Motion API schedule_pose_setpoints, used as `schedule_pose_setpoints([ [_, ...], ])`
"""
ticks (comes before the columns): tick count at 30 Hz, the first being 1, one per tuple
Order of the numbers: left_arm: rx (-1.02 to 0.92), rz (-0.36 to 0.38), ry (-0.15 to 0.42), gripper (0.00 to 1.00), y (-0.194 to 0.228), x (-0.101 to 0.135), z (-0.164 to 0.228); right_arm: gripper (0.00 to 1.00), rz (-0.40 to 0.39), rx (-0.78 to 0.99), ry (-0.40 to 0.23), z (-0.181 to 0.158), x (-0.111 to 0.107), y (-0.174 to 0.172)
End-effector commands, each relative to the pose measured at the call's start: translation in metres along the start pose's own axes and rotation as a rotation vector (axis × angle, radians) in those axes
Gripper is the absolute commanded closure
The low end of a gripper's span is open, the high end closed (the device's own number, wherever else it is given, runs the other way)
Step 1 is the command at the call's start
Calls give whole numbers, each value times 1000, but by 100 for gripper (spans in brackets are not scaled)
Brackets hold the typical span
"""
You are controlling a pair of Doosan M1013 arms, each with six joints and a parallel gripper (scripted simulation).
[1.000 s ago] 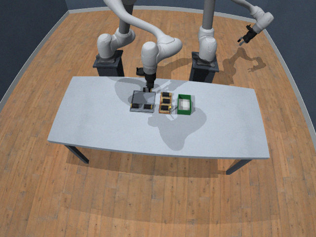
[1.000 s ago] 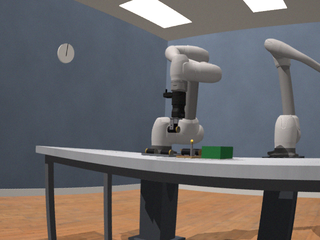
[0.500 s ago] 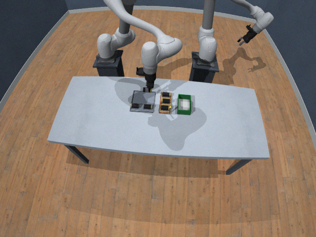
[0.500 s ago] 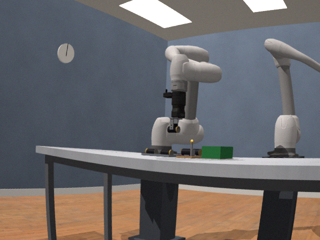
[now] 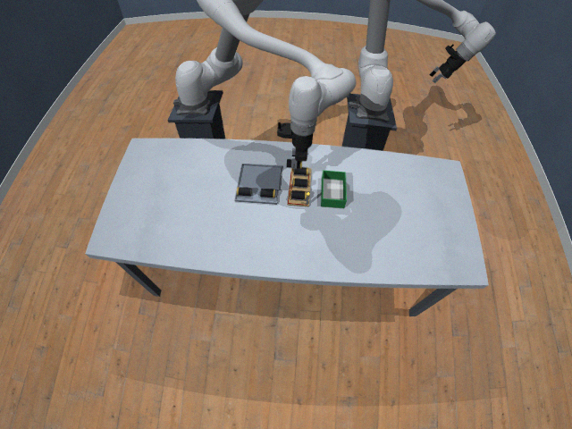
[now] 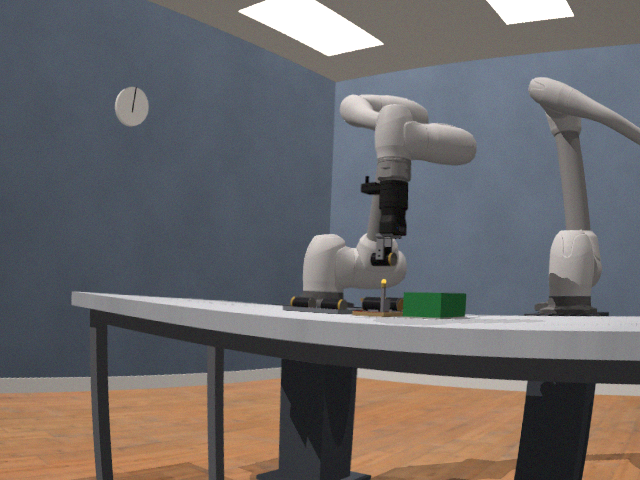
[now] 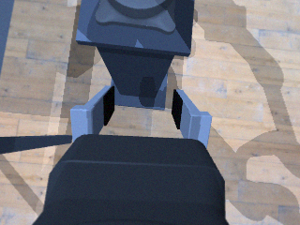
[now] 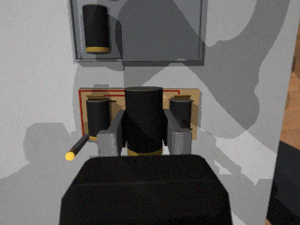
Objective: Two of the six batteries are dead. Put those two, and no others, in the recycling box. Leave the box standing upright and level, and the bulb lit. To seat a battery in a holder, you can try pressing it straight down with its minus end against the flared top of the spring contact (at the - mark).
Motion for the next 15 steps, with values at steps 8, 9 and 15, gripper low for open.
schedule_pose_setpoints([
  [8, 0, -1, -1, 0, 0, -1, 0, 43, -1, 2, 1, 31, -2, -125],
  [9, 0, -1, -1, 0, 0, -1, 0, 43, -1, 2, 1, 34, -2, -134],
  [15, 0, -1, -1, 0, 0, -1, 0, 43, -1, 2, 1, 42, -2, -162],
])
Point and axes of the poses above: on each arm, the point where the finger pads meet when closed, its own x axis out along the fingers, its own z axis across the jaws, y = z × x, the point moved 10 cm from there along -x, back along the fingers, and after that the axes turned 14 degrees about x, right-handed, at the moved point
